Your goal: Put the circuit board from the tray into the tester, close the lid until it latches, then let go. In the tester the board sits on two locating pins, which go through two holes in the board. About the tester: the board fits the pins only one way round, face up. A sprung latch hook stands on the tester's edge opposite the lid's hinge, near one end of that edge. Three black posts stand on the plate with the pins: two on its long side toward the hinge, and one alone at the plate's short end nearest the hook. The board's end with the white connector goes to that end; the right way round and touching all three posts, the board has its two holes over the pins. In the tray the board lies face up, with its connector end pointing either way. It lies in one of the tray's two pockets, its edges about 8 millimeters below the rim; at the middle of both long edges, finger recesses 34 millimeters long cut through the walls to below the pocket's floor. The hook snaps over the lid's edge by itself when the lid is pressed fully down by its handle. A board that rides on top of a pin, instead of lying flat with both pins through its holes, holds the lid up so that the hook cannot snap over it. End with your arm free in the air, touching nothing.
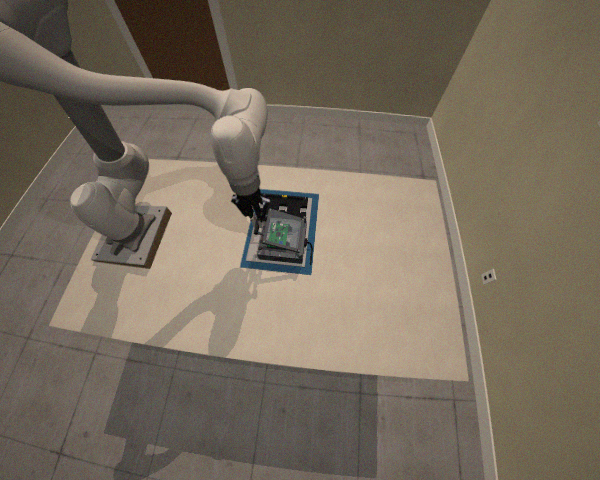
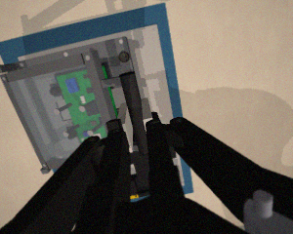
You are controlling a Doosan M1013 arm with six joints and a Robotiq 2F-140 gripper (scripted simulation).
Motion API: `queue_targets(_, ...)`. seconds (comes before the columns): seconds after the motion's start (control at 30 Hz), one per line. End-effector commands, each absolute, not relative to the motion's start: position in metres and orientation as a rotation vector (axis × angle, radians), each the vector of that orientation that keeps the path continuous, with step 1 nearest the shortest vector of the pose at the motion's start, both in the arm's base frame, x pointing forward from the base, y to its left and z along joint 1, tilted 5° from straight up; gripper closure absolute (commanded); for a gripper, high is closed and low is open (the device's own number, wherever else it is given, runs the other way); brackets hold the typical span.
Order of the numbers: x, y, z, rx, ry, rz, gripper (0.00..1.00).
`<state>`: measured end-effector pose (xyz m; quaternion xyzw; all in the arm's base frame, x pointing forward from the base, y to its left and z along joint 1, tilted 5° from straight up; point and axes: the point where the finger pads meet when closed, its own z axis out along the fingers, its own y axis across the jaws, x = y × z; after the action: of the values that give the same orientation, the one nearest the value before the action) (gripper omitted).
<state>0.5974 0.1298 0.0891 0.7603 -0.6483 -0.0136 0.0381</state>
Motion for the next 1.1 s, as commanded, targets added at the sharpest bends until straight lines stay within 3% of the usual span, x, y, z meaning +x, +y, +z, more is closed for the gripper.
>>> queue_targets(0.0, 0.595, 0.129, 0.083, 2.332, -1.989, -0.042, 1.00)
queue_targets(1.07, 0.582, 0.126, 0.044, 2.332, -1.989, -0.042, 1.00)
